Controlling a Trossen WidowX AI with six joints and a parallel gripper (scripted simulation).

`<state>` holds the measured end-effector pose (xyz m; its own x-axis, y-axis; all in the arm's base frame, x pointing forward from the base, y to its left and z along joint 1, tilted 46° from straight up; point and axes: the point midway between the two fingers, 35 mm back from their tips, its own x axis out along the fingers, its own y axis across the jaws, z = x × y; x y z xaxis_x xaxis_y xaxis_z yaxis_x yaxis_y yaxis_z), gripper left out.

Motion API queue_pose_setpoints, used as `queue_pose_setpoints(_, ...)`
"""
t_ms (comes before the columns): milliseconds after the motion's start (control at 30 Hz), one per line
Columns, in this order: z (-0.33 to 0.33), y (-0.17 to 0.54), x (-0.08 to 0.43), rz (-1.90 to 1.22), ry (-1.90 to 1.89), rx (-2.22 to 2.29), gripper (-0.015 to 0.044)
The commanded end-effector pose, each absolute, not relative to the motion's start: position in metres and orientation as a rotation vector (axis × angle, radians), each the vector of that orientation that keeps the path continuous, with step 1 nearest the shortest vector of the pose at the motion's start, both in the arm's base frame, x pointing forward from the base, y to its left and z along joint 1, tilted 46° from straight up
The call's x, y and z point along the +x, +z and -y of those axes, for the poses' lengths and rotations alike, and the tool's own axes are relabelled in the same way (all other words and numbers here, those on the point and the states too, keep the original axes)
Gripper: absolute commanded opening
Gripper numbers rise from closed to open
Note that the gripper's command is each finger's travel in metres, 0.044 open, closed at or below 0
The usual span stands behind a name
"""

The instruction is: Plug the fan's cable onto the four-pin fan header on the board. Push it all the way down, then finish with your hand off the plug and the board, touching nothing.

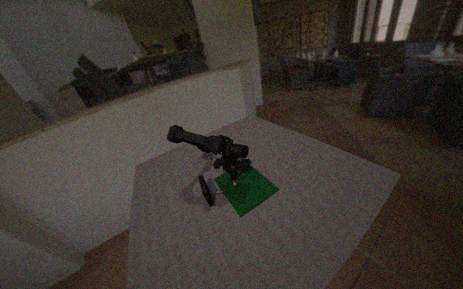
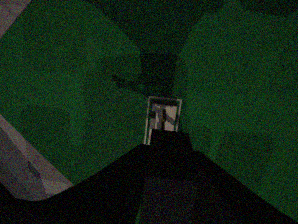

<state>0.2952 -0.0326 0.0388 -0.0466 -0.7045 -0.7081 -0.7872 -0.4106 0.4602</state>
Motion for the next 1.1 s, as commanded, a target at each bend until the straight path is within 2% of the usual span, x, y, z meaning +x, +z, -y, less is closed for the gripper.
queue_pose_setpoints(0, 0.0454, 0.027, 0.2916, -1.668, 1.478, -2.101, 0.0)
queue_pose_setpoints(1067, 0.0463, 0.0268, 0.2933, -1.666, 1.486, -2.104, 0.0)
